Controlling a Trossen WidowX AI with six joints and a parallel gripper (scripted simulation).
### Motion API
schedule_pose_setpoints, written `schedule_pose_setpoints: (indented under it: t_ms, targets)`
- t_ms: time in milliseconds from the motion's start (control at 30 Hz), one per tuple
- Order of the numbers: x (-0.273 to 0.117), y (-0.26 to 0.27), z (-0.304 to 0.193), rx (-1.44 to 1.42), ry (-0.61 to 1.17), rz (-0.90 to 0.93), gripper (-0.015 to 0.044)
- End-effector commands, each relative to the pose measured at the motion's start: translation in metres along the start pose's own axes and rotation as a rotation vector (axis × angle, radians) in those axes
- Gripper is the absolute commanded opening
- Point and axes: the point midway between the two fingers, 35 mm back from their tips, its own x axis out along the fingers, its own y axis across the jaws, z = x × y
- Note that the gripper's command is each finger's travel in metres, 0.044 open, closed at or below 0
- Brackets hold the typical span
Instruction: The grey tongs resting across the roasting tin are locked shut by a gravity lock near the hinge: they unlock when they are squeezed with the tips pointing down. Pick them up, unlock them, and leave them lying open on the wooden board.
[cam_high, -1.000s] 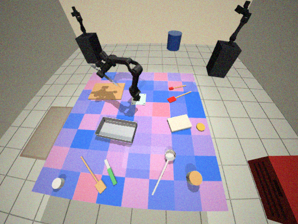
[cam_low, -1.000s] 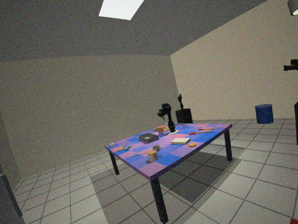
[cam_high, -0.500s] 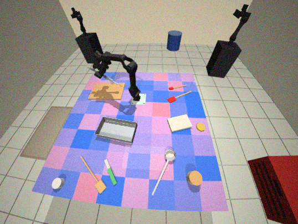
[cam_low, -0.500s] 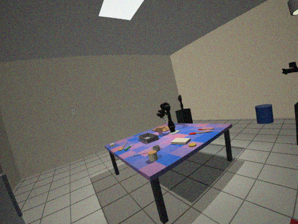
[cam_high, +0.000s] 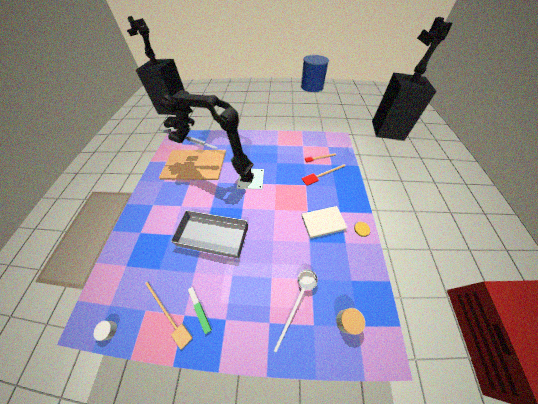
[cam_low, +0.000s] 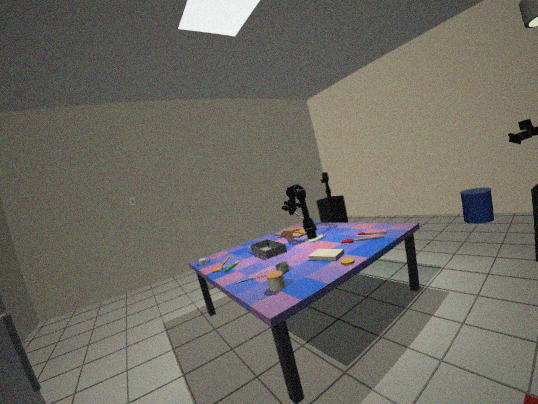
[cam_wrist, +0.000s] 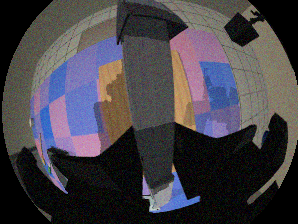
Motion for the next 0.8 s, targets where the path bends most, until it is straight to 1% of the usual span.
schedule_pose_setpoints:
  t_ms: [0,600,767]
  targets:
    - [0.0,0.0,0.001,-0.019,0.059,-0.012,-0.015]
    - [0.006,0.006,-0.01,-0.087,0.37,-0.04,-0.015]
    - [0.006,0.006,-0.01,-0.091,0.381,-0.042,-0.015]
